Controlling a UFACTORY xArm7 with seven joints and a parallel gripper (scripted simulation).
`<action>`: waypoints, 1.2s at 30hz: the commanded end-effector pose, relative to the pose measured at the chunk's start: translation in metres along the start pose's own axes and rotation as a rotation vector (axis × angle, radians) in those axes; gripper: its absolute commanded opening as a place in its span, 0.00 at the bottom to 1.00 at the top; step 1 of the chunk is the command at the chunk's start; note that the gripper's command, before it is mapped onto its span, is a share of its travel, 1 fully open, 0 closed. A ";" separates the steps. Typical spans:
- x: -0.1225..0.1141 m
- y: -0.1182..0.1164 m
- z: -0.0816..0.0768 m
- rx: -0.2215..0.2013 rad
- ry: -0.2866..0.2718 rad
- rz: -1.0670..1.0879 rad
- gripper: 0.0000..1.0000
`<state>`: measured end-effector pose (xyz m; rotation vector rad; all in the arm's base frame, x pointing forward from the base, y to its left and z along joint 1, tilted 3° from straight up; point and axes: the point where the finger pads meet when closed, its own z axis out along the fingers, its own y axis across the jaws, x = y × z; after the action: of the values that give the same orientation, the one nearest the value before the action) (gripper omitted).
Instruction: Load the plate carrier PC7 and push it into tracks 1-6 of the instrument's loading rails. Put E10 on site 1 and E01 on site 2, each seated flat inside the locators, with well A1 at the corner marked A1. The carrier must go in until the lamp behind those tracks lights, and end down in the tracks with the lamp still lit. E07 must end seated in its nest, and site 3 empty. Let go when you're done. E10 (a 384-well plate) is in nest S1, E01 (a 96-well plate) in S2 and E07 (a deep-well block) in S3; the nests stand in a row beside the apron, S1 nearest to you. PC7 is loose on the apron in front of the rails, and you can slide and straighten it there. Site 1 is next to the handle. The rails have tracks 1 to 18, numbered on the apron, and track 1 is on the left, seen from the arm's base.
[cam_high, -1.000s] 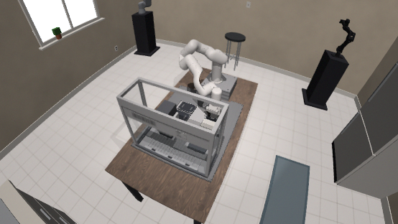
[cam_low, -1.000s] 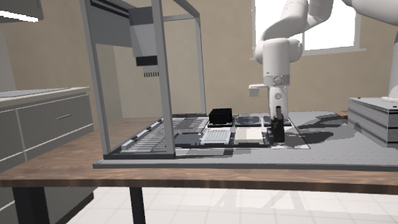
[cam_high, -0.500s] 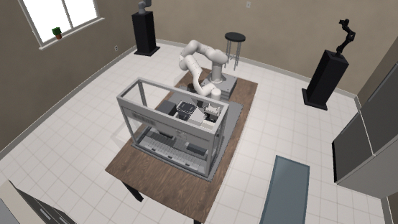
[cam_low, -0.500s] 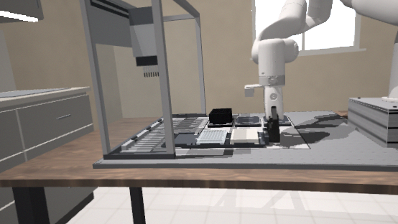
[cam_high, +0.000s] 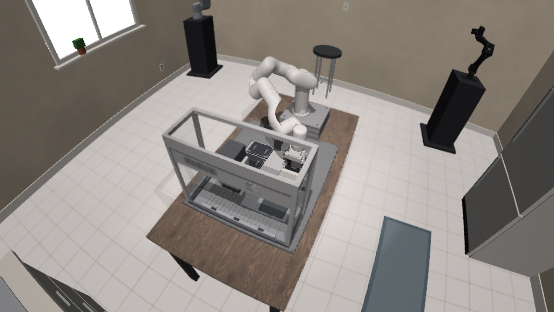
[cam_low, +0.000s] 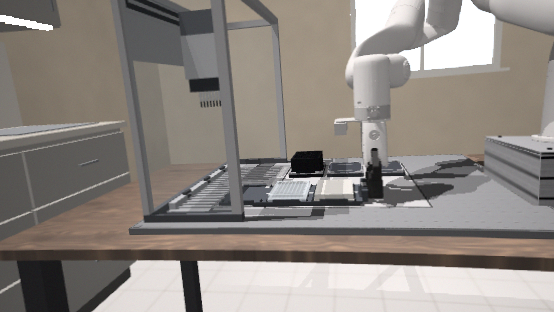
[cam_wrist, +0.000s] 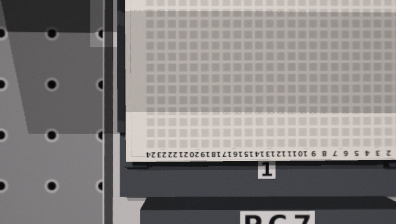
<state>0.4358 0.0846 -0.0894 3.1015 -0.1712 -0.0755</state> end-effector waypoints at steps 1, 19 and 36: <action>0.006 0.000 -0.001 0.001 0.003 0.000 0.82; 0.022 0.000 -0.001 0.001 0.003 0.000 0.82; 0.037 0.000 -0.002 0.001 0.004 0.000 0.82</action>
<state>0.4674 0.0810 -0.0909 3.1016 -0.1713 -0.0754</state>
